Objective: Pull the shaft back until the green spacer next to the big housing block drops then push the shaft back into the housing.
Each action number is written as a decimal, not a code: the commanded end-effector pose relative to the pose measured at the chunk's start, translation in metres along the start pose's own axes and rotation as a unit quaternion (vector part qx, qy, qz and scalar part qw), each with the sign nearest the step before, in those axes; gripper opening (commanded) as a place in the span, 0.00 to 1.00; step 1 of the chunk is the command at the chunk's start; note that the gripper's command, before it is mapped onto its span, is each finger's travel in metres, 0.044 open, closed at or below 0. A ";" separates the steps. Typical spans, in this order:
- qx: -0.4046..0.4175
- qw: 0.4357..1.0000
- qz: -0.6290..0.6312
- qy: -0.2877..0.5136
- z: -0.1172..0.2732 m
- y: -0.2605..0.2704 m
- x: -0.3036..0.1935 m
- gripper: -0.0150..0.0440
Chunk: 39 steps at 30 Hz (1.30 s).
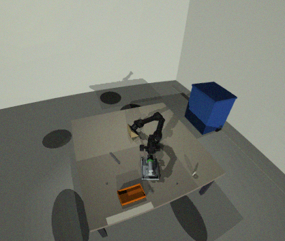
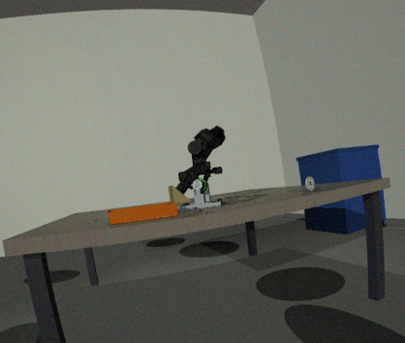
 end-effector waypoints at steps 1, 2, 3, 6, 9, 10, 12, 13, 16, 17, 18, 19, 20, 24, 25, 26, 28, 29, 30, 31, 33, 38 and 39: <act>0.002 1.000 -0.001 0.000 0.000 0.001 -0.001 0.25; 0.002 1.000 -0.001 0.000 0.000 0.001 -0.001 0.25; 0.002 1.000 -0.001 0.000 0.000 0.001 -0.001 0.25; 0.002 1.000 -0.001 0.000 0.000 0.001 -0.001 0.25; 0.002 1.000 -0.001 0.000 0.000 0.001 -0.001 0.25; 0.002 1.000 -0.001 0.000 0.000 0.001 -0.002 0.25; 0.002 1.000 -0.001 0.000 0.000 0.001 -0.002 0.25; 0.002 1.000 -0.001 0.000 0.000 0.001 -0.002 0.25; 0.002 1.000 -0.001 0.000 0.000 0.001 -0.002 0.25; 0.002 1.000 -0.001 0.000 0.000 0.001 -0.002 0.25; 0.002 1.000 -0.001 0.000 0.000 0.001 -0.002 0.25; 0.002 1.000 -0.001 0.000 0.000 0.001 -0.002 0.25; 0.002 1.000 -0.001 0.000 0.000 0.001 -0.003 0.25; 0.002 1.000 -0.001 0.000 0.000 0.001 -0.003 0.25; 0.002 1.000 -0.001 0.000 0.000 0.001 -0.003 0.25; 0.002 1.000 -0.001 0.000 0.000 0.001 -0.003 0.25; 0.002 1.000 -0.001 0.000 0.000 0.001 -0.003 0.25; 0.002 1.000 -0.001 0.000 0.000 0.001 -0.004 0.25; 0.002 1.000 -0.001 0.000 0.000 0.001 -0.004 0.25; 0.002 1.000 -0.001 0.000 0.000 0.001 -0.004 0.25; 0.002 1.000 -0.001 0.000 0.000 0.001 -0.004 0.25; 0.002 1.000 -0.001 0.000 0.000 0.001 -0.004 0.25; 0.002 1.000 -0.001 0.000 0.000 0.001 -0.005 0.25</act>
Point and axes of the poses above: the point midway between the two fingers, 35 mm back from their tips, its own z axis back along the fingers, its own y axis across the jaws, x = y × z, the point moved 3 cm from there along z, back along the fingers, and after that the axes turned 1 degree about -z, right-handed, at the moved point
